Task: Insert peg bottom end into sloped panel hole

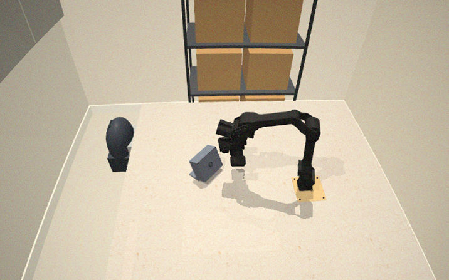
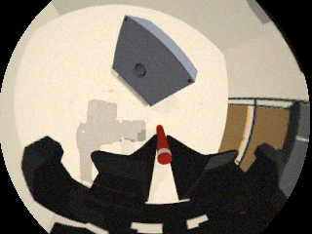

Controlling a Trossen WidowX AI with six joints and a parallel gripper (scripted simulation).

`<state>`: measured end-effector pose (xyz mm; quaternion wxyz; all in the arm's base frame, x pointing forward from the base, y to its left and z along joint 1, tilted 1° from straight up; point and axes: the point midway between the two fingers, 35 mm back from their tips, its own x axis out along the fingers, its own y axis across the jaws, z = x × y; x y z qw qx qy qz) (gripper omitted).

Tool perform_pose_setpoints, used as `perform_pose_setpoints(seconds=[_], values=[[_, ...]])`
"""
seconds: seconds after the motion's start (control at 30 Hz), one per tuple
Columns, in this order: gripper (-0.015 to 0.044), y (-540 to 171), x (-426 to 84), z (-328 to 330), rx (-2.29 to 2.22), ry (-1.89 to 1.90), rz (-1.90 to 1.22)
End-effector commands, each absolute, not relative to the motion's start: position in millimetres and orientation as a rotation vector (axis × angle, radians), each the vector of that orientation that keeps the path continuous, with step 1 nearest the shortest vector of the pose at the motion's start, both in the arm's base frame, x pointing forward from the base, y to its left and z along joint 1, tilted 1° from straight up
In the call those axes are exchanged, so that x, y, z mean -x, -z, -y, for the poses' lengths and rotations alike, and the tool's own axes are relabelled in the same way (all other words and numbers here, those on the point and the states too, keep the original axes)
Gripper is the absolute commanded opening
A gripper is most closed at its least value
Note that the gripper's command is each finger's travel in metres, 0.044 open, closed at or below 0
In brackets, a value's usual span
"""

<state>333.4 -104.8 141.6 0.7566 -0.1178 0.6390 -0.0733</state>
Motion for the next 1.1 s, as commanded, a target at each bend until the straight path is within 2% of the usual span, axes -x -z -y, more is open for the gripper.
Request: perform_pose_setpoints(seconds=[0.0,1.07], values=[[0.0000,-139,-333,101,0.301,0.158,-1.383],[0.0000,-136,-345,75,0.554,0.169,-1.251]])
